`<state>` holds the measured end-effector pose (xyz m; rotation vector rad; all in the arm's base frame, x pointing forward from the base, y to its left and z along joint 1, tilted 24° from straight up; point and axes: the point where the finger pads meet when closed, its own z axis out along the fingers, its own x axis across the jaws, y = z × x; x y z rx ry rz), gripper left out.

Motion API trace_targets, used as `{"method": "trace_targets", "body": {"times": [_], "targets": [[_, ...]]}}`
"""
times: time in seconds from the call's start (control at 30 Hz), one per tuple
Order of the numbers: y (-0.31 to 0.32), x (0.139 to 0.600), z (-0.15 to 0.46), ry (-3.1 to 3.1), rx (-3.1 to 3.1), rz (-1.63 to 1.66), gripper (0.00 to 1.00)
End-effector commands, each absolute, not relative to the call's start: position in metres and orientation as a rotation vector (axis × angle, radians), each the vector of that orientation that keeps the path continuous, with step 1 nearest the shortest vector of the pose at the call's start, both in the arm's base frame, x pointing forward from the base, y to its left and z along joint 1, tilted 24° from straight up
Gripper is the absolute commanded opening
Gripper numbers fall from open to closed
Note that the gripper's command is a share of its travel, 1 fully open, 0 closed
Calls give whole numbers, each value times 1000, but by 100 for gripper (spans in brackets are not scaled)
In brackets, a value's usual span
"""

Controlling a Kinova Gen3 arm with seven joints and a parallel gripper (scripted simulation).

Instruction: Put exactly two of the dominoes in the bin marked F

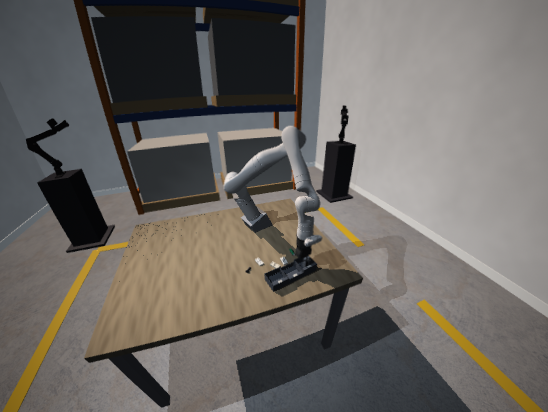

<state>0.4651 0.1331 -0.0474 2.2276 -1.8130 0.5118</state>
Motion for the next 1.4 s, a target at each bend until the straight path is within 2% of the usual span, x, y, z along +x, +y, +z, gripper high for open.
{"method": "trace_targets", "body": {"times": [0.0,1.37], "targets": [[132,465,-47,-1816,2227,513,31],[133,463,-42,-1819,2219,512,31]]}}
